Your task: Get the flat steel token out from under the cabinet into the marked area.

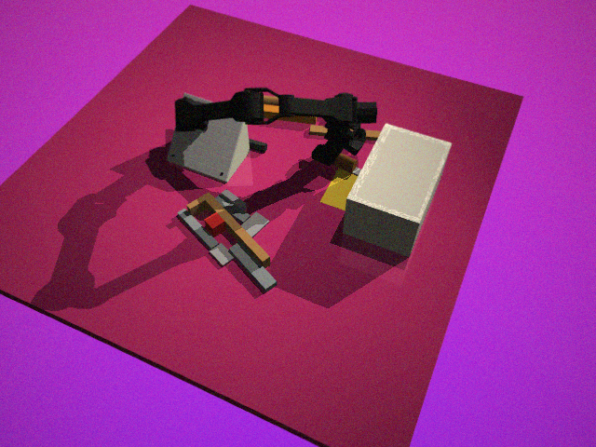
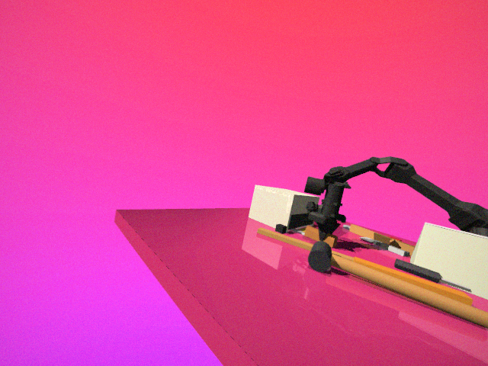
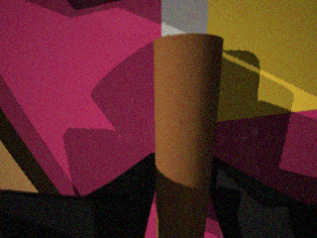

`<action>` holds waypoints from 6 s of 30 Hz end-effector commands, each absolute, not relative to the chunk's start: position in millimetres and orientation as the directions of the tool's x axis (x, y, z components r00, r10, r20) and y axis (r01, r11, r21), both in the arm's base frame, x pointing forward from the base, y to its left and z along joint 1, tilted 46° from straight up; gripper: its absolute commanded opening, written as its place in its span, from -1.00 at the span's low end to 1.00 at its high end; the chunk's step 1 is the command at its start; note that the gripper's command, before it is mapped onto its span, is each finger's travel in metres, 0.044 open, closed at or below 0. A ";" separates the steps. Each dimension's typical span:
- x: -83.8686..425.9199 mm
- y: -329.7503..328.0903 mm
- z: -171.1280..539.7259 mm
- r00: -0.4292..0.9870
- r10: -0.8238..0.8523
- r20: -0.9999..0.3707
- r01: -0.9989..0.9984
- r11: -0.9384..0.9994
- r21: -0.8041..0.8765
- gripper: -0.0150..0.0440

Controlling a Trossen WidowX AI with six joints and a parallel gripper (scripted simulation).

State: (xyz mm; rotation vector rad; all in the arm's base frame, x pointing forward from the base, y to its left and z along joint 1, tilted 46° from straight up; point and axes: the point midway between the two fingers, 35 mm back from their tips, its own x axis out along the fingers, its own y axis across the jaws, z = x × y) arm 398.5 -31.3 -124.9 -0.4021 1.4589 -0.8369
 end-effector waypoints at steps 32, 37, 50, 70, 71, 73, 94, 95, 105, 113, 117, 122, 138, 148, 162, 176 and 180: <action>401.1 -52.1 -108.5 -0.093 -0.705 -0.703 0.249 0.667 -0.702 -0.49; 400.0 -55.1 -105.2 -0.093 -0.705 -0.703 0.248 0.667 -0.702 -0.49; 397.2 -62.7 -97.4 -0.093 -0.706 -0.702 0.248 0.667 -0.703 -0.49; 392.9 -74.4 -85.3 -0.094 -0.706 -0.702 0.248 0.666 -0.703 -0.49; 392.7 -75.0 -84.7 -0.094 -0.706 -0.702 0.248 0.666 -0.703 -0.49; 392.3 -76.2 -83.5 -0.094 -0.706 -0.702 0.248 0.666 -0.703 -0.49; 388.8 -85.6 -73.8 -0.094 -0.707 -0.701 0.248 0.666 -0.704 -0.49; 388.8 -85.6 -73.8 -0.094 -0.707 -0.701 0.248 0.666 -0.704 -0.49; 386.7 -84.6 -74.5 -0.094 -0.707 -0.701 0.247 0.666 -0.704 -0.49; 379.5 -82.3 -76.1 -0.094 -0.706 -0.701 0.247 0.666 -0.704 -0.49; 375.9 -81.2 -76.8 -0.094 -0.706 -0.701 0.247 0.666 -0.704 -0.49; 371.2 -79.9 -77.6 -0.095 -0.706 -0.702 0.247 0.666 -0.704 -0.49; 355.9 -75.6 -80.3 -0.095 -0.706 -0.702 0.246 0.666 -0.704 -0.49; 345.9 -72.8 -81.9 -0.095 -0.706 -0.702 0.246 0.666 -0.704 -0.49; 331.5 -68.8 -84.2 -0.096 -0.706 -0.702 0.246 0.667 -0.704 -0.49; 316.4 -64.5 -86.5 -0.096 -0.706 -0.702 0.245 0.667 -0.704 -0.49; 311.9 -63.2 -87.2 -0.097 -0.706 -0.702 0.245 0.667 -0.704 -0.49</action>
